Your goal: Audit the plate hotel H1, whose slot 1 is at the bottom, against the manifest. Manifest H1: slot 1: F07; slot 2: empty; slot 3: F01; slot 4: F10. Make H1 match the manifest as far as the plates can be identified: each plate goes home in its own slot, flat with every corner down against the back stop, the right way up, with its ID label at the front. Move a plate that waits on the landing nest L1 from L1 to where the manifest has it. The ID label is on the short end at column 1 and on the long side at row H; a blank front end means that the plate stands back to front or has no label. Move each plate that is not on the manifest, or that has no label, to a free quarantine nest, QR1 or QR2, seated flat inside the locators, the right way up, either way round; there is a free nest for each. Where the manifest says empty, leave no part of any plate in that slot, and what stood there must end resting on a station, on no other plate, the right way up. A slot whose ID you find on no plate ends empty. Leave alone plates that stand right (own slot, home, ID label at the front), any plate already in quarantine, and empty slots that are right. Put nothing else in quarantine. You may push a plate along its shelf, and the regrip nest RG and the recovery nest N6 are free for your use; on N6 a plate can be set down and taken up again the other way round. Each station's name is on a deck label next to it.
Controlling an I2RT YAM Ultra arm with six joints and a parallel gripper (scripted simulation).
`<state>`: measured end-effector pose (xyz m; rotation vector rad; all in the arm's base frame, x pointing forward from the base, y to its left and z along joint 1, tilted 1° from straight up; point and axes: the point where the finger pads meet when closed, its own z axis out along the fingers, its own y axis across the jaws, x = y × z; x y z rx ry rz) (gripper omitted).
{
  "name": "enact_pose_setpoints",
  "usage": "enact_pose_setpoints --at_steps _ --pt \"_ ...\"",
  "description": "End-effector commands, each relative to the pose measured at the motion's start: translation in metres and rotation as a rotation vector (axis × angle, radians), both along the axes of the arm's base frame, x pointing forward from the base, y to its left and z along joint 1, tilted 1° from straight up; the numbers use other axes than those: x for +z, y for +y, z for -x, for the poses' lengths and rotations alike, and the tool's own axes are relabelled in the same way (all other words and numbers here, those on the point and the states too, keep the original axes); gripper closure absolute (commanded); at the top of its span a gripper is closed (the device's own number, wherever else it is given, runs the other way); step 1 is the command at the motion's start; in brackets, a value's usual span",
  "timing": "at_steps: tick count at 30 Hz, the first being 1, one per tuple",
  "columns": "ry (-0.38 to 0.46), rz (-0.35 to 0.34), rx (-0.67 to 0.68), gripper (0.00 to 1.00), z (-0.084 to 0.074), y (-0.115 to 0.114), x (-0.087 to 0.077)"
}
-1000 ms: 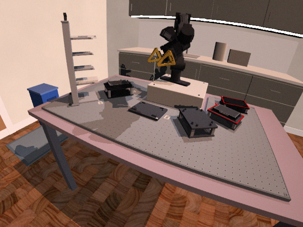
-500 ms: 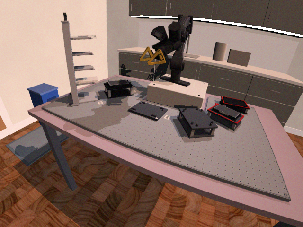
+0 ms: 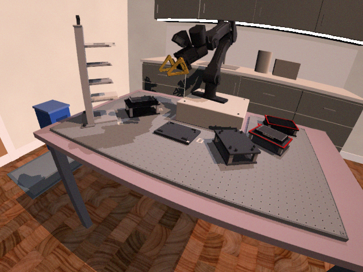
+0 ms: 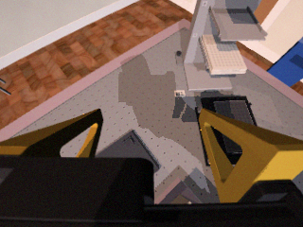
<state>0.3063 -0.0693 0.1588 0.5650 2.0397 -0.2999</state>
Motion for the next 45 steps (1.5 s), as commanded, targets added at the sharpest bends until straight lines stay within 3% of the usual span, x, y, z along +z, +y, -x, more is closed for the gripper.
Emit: enact_pose_setpoints --at_steps 1,33,45 --pt "-0.013 0.006 0.044 0.00 -0.005 -0.003 0.006" --pt "-0.012 0.012 0.045 0.00 0.014 -0.095 0.005" --pt "-0.010 0.013 0.045 0.00 0.029 -0.125 0.005"
